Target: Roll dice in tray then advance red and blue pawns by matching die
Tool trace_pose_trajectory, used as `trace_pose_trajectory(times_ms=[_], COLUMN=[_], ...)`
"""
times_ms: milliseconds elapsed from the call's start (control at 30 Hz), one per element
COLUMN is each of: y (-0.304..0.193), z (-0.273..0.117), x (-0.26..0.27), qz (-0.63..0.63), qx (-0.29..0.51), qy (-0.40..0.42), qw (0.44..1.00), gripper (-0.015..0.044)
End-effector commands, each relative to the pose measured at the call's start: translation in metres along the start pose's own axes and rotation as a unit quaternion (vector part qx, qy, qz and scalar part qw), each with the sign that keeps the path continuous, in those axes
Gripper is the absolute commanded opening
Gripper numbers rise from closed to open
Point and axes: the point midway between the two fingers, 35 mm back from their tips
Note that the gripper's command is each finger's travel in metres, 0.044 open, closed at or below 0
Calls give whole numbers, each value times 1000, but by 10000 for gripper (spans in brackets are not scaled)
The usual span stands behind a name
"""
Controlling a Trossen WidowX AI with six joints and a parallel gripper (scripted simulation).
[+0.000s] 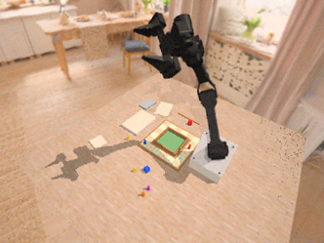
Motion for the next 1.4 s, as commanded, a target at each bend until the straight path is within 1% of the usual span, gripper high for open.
trace_pose_trajectory(times_ms=[0, 67, 133, 300, 433, 667, 800, 967, 1067, 1233, 1300, 1367], y=[2, 14, 30, 49, 37, 17, -15, -72, -102, -179, -211, -229], z=[1, 6, 15, 35, 47, 78, 99, 122, 130, 146, 149, 151], x=[2, 22, 53, 119, 162, 248, 292, 332, 344, 355, 353, 343], qz=[-4, -32, -75, -161, -247, -346, -396, -447, -445, -484, -494, -512], qx=[0, 0, 3, 16, 40, 79, 119, 179, 209, 282, 312, 330], qy=[1, 11, 26, 58, 91, 140, 165, 193, 197, 228, 238, 230], qw=[1000, 999, 997, 985, 964, 924, 895, 855, 848, 797, 776, 759], gripper=[374, 321, 275, 275, 275, 275, 275, 275, 275, 275, 275, 275])
Point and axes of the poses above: the point midway between the two fingers, 35 mm back from their tips, its own z axis out along the fingers, its own x axis across the jaws, y = z × x, and after that the axes turned 12 degrees about z, right-handed
